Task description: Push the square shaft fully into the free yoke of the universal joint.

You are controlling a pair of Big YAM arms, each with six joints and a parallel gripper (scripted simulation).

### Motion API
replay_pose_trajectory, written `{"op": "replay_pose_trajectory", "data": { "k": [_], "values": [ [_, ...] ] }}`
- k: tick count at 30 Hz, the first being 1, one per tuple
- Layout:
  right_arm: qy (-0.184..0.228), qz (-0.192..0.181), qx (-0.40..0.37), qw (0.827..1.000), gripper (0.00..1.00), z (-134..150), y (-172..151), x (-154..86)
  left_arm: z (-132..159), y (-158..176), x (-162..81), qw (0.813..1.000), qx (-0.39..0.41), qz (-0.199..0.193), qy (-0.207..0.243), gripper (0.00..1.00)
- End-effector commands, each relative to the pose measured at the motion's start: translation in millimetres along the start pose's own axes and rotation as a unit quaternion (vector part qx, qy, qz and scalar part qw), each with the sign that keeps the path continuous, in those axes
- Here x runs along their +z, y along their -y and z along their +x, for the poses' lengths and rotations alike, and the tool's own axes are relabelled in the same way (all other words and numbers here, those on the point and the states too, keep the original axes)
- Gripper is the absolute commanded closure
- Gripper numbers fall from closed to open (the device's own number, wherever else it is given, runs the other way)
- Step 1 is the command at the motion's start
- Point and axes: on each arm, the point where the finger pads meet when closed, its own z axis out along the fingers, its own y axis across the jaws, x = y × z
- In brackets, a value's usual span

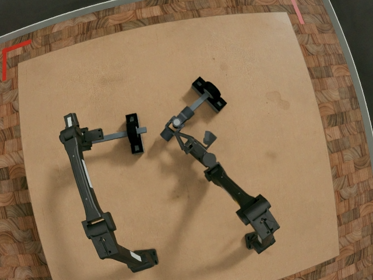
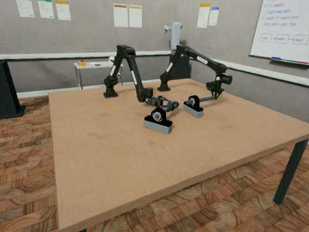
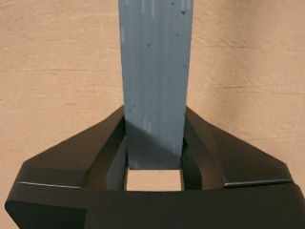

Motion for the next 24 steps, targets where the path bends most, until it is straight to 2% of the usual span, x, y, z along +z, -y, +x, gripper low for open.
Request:
{"op": "replay_pose_trajectory", "data": {
  "k": [1, 24],
  "values": [
    [0.013, -0.018, 0.041, 0.999, 0.66, -12.0, -24.1, 2.2, 0.4, -6.1, -12.9, 1.0, 0.001, -0.016, -0.002, 0.81],
    [0.013, -0.021, 0.127, 0.992, 0.66, -13.1, -30.6, 2.7, 0.4, -6.1, -12.9, 1.0, 0.001, -0.016, -0.002, 0.81]
  ]
}}
